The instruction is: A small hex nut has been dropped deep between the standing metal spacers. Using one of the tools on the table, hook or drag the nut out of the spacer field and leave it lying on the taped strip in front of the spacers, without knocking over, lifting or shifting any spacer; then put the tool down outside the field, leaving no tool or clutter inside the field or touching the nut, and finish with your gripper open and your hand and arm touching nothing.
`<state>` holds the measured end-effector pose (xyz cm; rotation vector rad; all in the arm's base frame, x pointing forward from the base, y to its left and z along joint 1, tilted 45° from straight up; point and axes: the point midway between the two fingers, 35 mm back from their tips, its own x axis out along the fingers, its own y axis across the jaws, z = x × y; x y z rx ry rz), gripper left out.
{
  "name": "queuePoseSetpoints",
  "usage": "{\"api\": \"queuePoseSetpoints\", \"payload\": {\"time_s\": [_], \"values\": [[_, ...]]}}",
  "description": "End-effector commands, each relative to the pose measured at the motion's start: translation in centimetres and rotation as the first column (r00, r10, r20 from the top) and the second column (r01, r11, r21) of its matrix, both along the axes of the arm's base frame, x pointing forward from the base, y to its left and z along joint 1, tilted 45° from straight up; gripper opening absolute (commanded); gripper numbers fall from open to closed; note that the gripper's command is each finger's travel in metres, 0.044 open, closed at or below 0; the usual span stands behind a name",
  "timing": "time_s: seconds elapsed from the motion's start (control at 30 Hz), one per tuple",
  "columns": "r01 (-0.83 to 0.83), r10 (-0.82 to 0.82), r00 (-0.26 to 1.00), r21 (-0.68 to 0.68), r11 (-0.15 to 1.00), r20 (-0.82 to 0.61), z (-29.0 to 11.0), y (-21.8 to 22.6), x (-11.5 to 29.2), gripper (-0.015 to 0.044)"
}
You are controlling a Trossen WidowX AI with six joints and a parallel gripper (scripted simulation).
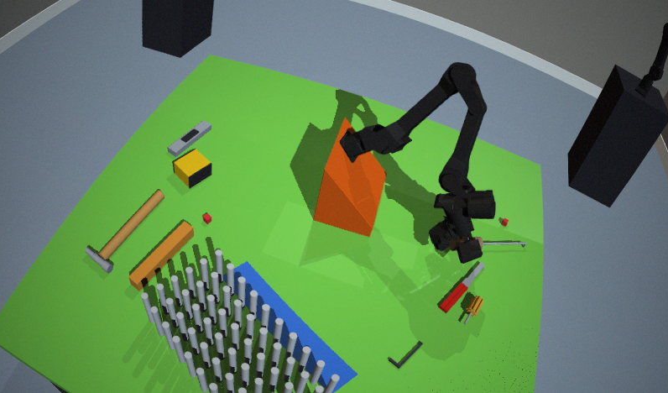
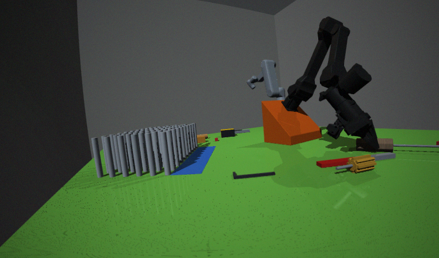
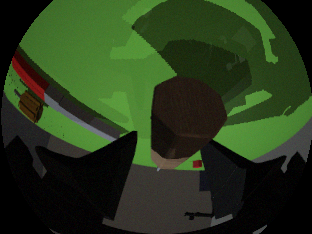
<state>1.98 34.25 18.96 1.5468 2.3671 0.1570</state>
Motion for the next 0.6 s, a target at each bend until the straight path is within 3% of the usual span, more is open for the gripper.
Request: {"api": "queuePoseSetpoints", "payload": {"time_s": [0.0, 0.07, 0.4, 0.57], "values": [[0.001, -0.002, 1.0, -0.01, 1.0, -0.006, -0.6, 0.1, -0.2, 0.0254], [0.001, -0.002, 1.0, -0.01, 1.0, -0.006, -0.6, 0.1, -0.2, 0.0201], [0.001, -0.002, 1.0, -0.01, 1.0, -0.006, -0.6, 0.1, -0.2, 0.0135], [0.0, 0.0, 1.0, -0.018, 1.0, 0.004, 0.6, -0.6, 0.8, 0.0003]]}}
